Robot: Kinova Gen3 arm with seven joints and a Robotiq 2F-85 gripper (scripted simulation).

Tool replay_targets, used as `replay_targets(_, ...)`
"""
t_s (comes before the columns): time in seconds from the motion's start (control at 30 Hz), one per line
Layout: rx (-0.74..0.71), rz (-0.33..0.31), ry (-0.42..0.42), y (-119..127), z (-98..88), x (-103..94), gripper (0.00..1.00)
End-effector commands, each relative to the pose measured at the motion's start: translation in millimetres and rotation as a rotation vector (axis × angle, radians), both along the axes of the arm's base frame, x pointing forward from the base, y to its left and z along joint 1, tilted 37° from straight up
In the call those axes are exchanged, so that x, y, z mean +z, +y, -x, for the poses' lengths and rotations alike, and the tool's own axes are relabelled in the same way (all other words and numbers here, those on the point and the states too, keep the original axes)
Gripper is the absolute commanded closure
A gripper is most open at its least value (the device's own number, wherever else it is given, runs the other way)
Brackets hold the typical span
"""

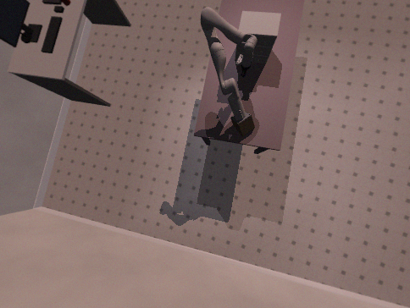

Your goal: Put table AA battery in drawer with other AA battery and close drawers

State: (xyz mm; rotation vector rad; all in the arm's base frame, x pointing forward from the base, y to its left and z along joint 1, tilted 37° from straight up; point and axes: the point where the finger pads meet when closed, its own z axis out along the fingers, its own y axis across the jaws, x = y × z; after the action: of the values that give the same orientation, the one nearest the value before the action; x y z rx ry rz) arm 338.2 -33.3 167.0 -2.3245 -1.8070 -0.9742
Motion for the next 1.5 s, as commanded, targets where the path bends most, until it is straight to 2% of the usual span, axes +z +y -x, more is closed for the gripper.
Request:
replay_targets(0.0,0.001,0.0,-0.006,-0.3,-0.6,2.7,0.91)
replay_targets(0.87,0.014,0.007,-0.013,0.1,-0.7,3.1,0.91)
replay_targets(1.47,0.098,0.055,-0.055,3.0,-1.8,5.2,0.91)
